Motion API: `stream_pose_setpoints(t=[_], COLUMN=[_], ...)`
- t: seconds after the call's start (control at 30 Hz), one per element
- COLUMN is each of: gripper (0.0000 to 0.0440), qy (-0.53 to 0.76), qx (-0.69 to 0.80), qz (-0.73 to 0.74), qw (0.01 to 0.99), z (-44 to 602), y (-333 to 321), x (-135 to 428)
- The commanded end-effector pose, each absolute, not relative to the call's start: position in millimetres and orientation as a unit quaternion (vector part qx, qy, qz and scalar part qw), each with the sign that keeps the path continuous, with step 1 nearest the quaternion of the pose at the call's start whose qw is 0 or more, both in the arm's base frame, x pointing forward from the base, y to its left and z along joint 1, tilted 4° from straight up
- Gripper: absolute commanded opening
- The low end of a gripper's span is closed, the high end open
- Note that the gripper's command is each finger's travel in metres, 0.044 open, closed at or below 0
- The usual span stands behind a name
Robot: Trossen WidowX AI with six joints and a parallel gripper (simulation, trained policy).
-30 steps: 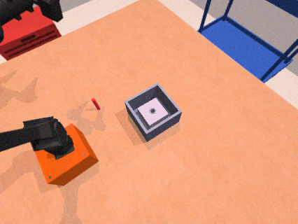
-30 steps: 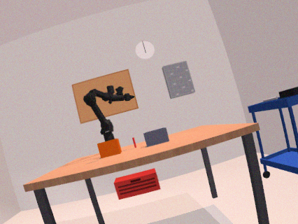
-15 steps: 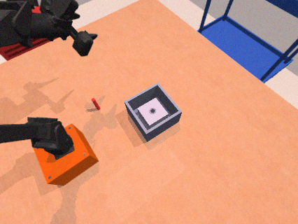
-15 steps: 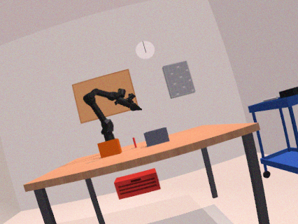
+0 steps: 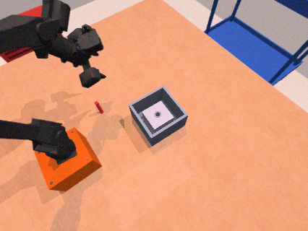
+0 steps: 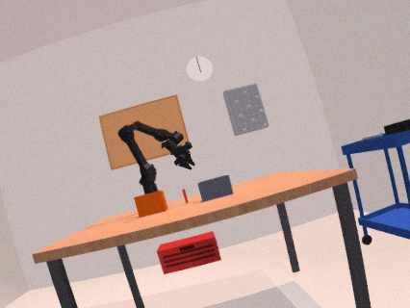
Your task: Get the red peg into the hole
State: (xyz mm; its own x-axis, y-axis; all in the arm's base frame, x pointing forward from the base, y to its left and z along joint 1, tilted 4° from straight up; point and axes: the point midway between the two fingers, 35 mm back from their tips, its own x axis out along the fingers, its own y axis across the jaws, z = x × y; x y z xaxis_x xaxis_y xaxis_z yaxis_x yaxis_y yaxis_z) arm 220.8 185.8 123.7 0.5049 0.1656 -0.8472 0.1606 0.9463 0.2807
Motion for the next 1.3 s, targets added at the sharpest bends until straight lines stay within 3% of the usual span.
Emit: stream_pose_setpoints(t=[0.0,0.57,1.13,1.27], gripper=[0.0439,0.0437,0.0439,0.0393], qy=[0.53,0.619,0.616,0.617], qx=[0.166,0.2,0.268,0.279], qz=[-0.04,-0.245,-0.293,-0.3], qw=[0.831,0.719,0.68,0.672], z=[106.2,40.7,-20.7,-30.8], y=[175.6,137.6,140.0,140.9], x=[213.0,178.2,168.0,163.7])
